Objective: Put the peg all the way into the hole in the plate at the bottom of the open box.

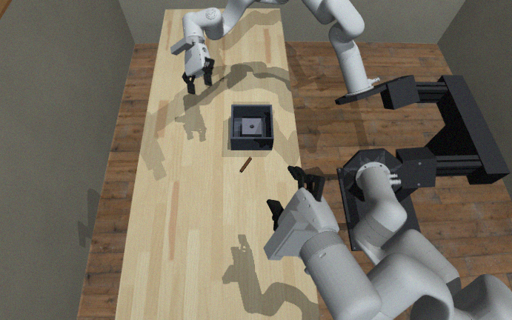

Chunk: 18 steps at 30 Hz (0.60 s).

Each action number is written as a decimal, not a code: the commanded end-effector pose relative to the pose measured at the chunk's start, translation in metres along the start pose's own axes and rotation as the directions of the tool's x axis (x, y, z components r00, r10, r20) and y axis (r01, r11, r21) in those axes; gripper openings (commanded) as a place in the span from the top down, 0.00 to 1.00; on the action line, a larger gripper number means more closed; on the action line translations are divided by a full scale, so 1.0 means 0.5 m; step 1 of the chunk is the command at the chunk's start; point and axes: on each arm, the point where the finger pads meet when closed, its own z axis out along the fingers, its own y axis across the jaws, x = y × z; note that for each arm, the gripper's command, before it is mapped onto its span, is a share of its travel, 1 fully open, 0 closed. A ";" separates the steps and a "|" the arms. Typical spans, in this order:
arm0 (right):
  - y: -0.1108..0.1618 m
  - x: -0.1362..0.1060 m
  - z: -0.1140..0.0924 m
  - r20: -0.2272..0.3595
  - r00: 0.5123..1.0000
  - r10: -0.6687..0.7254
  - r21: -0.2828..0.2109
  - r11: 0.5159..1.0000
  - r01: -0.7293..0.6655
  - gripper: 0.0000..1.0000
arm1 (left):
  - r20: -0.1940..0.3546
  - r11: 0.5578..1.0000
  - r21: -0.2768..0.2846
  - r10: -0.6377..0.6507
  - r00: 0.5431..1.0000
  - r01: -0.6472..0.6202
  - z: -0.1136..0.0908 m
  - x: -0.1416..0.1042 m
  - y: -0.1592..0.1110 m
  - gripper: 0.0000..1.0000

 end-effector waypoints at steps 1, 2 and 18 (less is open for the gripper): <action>-0.005 0.007 -0.002 -0.004 1.000 -0.006 0.000 1.000 0.006 0.00 | -0.033 0.999 -0.027 0.021 0.999 -0.022 -0.024 -0.005 0.006 0.00; -0.005 0.007 -0.002 -0.004 1.000 -0.006 0.000 1.000 0.006 0.00 | -0.057 0.998 -0.046 0.034 0.998 -0.037 -0.040 -0.010 0.009 0.00; -0.004 -0.004 0.010 0.018 1.000 -0.006 -0.023 1.000 0.007 0.00 | -0.234 0.978 -0.146 0.115 0.965 -0.152 -0.149 -0.047 0.026 0.00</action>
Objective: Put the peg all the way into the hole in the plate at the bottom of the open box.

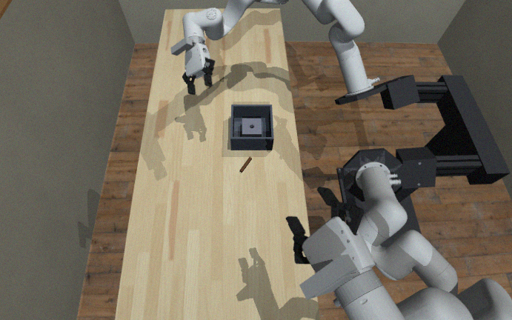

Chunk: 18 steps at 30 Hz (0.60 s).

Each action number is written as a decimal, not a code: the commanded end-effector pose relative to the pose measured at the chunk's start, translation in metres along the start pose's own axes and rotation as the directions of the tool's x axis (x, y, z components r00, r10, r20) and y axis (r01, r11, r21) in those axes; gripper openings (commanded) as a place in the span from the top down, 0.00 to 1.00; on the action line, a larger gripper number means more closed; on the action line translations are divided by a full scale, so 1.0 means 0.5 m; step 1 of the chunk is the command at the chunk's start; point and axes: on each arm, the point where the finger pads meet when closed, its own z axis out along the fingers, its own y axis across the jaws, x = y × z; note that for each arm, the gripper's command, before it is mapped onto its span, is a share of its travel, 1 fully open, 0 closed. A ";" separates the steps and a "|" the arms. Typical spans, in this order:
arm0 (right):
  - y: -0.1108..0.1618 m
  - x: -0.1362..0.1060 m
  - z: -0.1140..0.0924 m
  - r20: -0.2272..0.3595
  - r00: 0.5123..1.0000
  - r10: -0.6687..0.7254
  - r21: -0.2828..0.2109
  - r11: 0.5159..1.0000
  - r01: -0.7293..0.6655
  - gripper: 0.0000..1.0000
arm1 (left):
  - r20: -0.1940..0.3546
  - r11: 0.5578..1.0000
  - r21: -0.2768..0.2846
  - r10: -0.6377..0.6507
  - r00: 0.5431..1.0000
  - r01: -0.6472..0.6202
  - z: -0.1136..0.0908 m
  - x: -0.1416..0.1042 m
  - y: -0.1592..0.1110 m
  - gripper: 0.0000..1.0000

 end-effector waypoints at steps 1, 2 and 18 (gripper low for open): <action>-0.005 -0.014 0.022 0.037 0.999 -0.009 -0.043 0.999 0.010 0.00 | -0.041 0.999 -0.024 0.025 0.999 -0.026 -0.025 -0.004 0.010 0.00; -0.004 -0.030 0.041 0.073 0.997 -0.007 -0.072 0.997 0.013 0.00 | -0.052 0.999 -0.029 0.031 0.998 -0.033 -0.031 -0.005 0.012 0.00; 0.000 -0.162 0.199 0.353 0.935 0.040 -0.313 0.947 0.078 0.00 | -0.102 0.997 -0.054 0.058 0.993 -0.063 -0.060 -0.011 0.021 0.00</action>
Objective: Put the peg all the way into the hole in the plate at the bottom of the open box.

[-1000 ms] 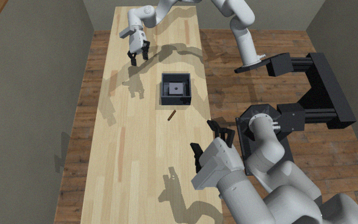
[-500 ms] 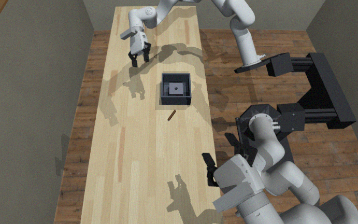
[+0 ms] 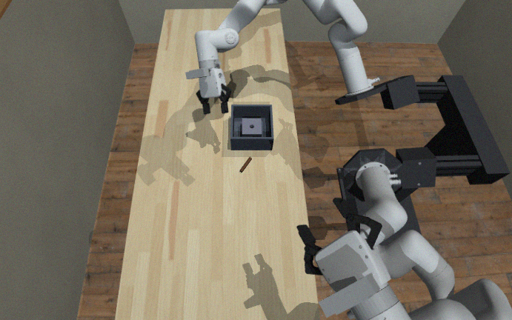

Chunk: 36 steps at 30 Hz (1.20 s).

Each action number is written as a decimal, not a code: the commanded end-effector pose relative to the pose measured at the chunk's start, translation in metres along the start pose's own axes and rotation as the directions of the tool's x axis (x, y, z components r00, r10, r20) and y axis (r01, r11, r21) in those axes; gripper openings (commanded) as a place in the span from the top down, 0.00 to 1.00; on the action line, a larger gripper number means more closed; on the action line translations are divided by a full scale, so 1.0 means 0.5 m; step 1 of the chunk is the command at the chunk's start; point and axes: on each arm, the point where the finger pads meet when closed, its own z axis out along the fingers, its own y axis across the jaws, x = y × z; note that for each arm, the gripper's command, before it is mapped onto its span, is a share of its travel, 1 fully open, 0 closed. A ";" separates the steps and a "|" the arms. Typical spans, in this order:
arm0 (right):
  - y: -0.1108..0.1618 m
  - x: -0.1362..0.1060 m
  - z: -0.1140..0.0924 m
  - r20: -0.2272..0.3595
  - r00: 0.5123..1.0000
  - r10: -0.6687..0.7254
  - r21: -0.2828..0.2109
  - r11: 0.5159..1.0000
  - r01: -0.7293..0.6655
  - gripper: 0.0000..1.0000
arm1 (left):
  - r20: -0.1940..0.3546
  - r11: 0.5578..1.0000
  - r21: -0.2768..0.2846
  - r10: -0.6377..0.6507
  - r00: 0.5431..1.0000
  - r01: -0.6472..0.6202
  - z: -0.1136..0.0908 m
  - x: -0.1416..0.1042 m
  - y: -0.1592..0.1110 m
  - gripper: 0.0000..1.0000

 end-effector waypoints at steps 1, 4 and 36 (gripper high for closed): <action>-0.012 -0.018 0.054 0.092 0.996 0.010 -0.099 0.995 -0.001 0.00 | -0.002 1.000 0.000 0.003 1.000 -0.003 -0.001 0.001 0.002 0.00; -0.018 -0.032 0.084 0.138 0.990 0.015 -0.139 0.990 0.004 0.00 | -0.002 1.000 0.000 0.003 1.000 -0.003 -0.001 0.001 0.002 0.00; -0.076 -0.164 0.375 0.535 0.831 0.152 -0.494 0.854 0.162 0.00 | -0.043 0.917 0.306 -0.256 0.966 0.256 -0.036 -0.028 -0.215 0.00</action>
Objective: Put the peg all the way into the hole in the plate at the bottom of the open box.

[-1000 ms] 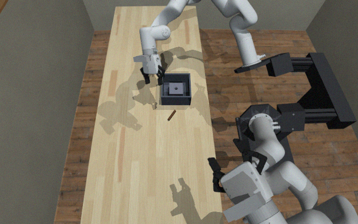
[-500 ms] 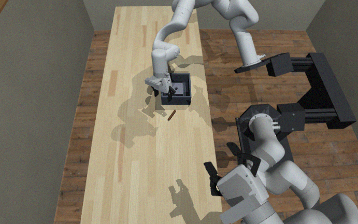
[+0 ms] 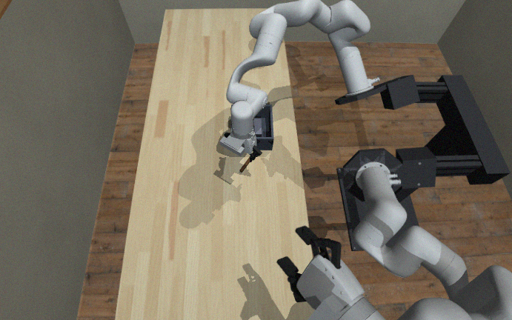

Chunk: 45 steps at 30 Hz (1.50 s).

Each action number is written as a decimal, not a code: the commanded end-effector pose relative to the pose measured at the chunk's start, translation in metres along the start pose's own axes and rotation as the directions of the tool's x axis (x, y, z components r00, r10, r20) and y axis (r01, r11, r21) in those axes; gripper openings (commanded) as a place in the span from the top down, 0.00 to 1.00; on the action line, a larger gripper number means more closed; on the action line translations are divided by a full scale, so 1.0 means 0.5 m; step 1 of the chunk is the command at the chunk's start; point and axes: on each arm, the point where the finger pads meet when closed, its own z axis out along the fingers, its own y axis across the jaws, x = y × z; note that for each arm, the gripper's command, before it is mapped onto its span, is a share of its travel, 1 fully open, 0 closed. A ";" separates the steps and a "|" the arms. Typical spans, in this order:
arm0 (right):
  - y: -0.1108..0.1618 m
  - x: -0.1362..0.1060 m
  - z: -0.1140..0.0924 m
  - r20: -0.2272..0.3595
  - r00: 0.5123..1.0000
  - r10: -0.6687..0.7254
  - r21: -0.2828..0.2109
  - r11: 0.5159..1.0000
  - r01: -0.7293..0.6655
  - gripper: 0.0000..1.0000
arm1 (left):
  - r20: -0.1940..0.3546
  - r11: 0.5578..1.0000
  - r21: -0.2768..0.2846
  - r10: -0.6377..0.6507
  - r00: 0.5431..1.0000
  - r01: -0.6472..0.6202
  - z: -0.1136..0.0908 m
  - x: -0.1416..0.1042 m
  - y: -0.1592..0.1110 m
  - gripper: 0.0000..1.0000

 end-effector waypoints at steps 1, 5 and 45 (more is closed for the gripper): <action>-0.004 0.007 -0.001 0.011 1.000 0.002 -0.010 1.000 -0.002 0.00 | -0.002 0.997 0.056 -0.044 0.999 0.044 0.001 0.002 -0.038 0.00; -0.004 0.007 -0.001 0.011 1.000 0.002 -0.010 1.000 -0.002 0.00 | -0.005 0.991 0.104 -0.085 0.996 0.085 -0.002 -0.001 -0.072 0.00; -0.019 0.001 0.010 0.022 0.814 -0.581 0.011 0.814 0.581 0.00 | -0.126 0.747 0.509 -0.426 0.896 0.427 -0.103 -0.085 -0.359 0.00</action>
